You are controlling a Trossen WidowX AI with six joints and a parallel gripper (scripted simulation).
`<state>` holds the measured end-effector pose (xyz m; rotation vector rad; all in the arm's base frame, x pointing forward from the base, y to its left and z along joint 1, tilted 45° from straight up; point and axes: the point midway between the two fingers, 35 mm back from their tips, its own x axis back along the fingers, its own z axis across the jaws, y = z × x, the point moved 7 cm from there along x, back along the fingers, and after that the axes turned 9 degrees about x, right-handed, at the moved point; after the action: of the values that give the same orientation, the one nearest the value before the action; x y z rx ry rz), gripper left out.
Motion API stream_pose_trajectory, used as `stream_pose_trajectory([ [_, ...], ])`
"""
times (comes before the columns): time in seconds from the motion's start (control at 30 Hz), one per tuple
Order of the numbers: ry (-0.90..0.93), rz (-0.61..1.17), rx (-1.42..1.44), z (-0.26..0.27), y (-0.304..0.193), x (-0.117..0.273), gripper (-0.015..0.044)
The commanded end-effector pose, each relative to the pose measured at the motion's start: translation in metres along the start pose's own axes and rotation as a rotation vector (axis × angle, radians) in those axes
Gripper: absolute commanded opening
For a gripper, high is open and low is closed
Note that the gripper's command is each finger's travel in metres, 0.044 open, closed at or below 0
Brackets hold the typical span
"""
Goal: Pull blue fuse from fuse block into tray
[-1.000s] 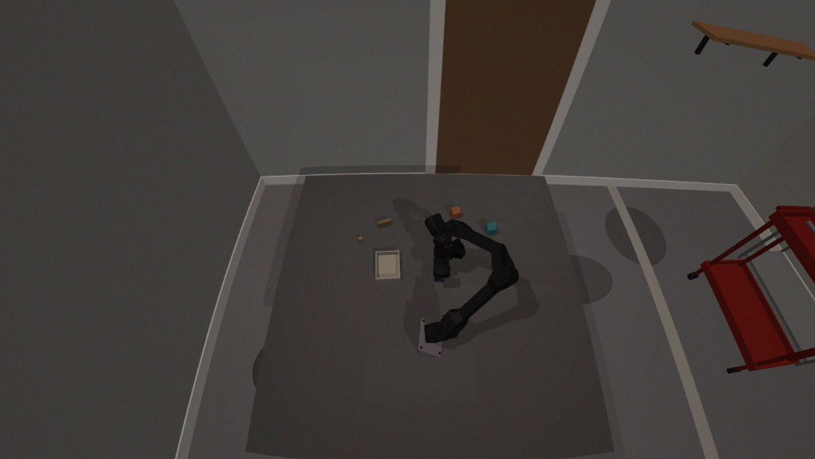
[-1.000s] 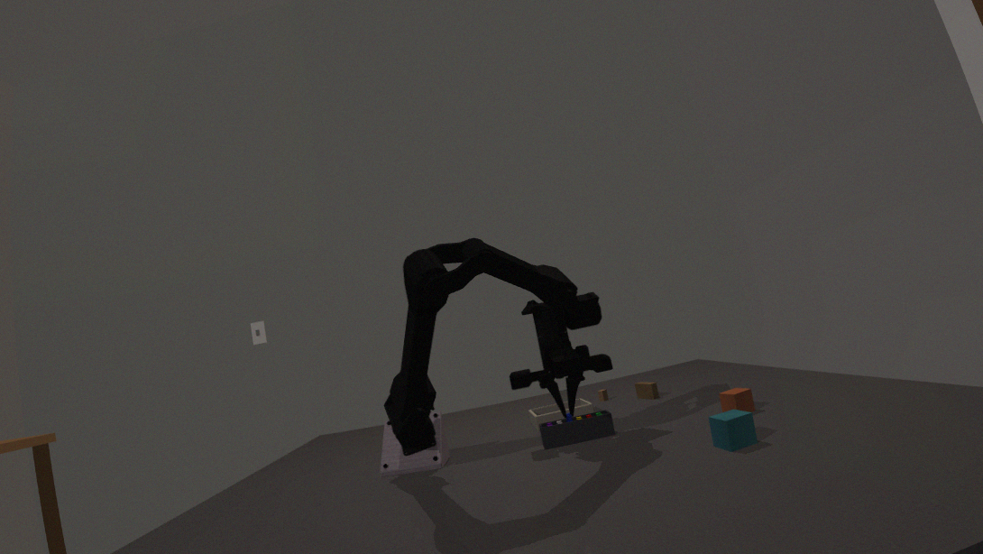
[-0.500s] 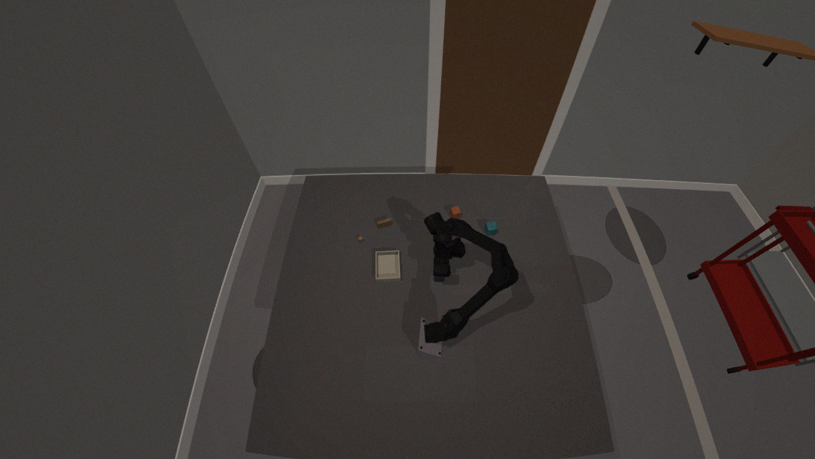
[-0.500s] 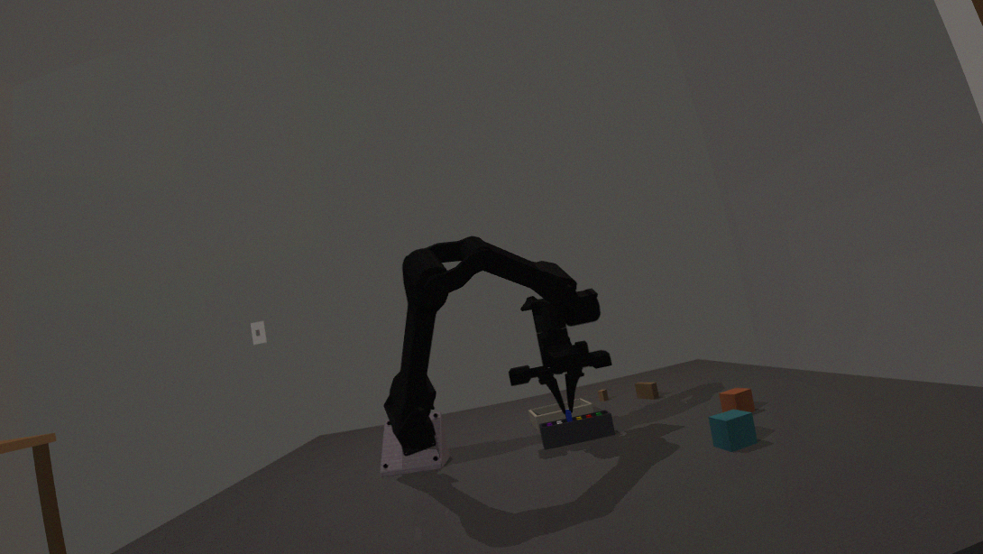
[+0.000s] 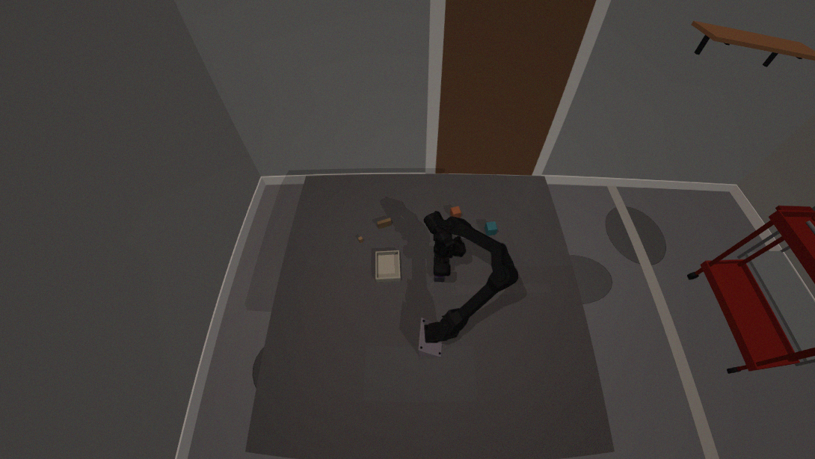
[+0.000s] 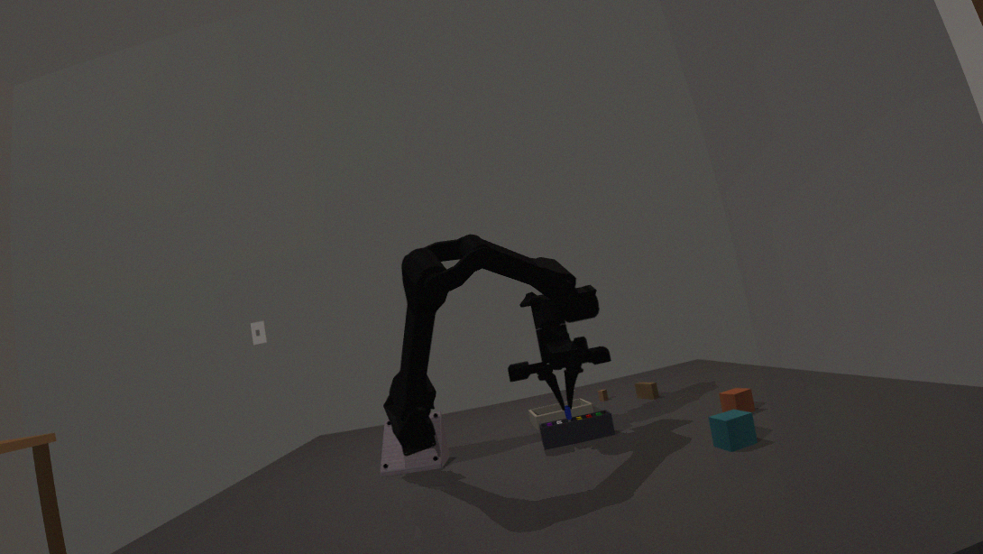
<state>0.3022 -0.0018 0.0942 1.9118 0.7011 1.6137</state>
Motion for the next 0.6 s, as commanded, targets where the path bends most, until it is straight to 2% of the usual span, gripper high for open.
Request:
stream_pose_trajectory([
  [0.0, 0.004, 0.005, -0.006, 0.0009, 0.0002, 0.0038, 0.0000],
  [0.57, 0.003, 0.004, -0.005, 0.0004, 0.0002, 0.0123, 0.0000],
])
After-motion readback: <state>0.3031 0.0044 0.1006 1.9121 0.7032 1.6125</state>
